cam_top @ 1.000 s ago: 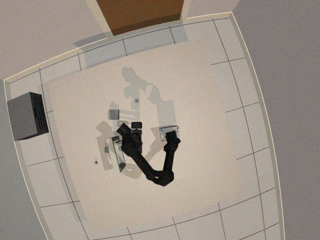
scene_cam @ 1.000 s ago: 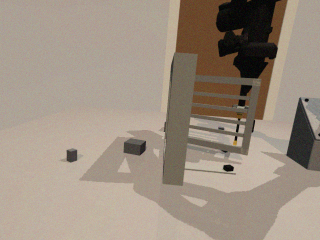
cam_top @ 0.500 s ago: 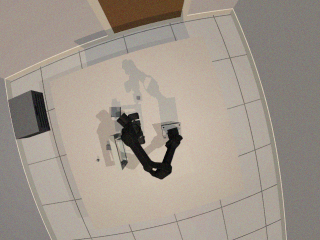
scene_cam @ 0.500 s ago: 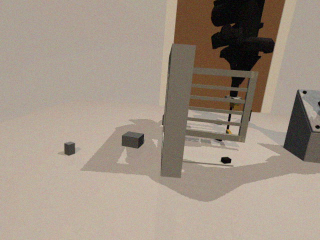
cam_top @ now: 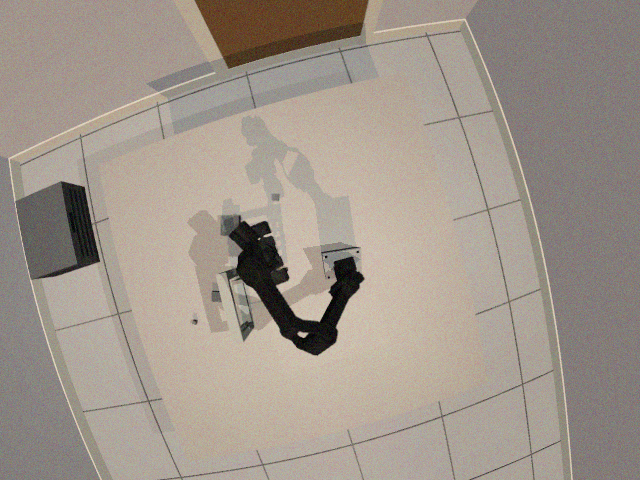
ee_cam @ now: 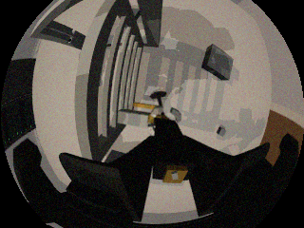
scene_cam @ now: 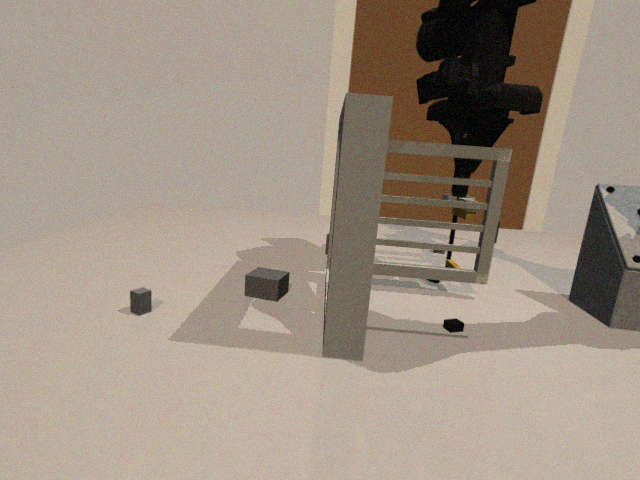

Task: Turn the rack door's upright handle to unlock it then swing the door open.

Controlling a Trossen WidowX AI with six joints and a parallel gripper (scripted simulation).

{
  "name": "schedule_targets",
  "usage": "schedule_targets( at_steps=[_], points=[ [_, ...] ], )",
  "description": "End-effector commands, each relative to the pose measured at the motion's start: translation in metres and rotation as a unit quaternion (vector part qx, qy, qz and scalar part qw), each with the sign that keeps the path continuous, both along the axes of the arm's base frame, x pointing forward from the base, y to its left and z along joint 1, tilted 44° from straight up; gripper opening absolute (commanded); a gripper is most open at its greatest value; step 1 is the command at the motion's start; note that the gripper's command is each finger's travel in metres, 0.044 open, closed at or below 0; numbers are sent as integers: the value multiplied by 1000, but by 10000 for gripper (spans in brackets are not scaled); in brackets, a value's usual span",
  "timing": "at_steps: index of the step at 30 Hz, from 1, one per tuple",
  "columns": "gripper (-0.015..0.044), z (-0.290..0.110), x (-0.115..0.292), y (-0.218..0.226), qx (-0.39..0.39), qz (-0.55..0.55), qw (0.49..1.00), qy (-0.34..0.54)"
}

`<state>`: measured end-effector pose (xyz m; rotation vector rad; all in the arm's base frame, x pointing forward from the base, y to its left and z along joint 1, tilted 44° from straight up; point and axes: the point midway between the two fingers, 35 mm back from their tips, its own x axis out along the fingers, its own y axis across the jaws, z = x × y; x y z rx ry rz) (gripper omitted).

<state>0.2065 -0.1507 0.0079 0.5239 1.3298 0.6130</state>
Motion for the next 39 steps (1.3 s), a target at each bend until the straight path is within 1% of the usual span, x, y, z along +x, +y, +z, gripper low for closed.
schedule_targets(
  at_steps=[1, 7, 17, 18, 39],
  points=[
    [14, -1, 1, -1, -2, 7, 1000, -5],
    [14, -1, 1, -1, -2, 7, 1000, -5],
    [276, -1, 1, -1, -2, 7, 1000, -5],
    [286, -1, 1, -1, -2, 7, 1000, -5],
    [286, 17, -1, -20, -3, 7, 1000, -4]
  ],
)
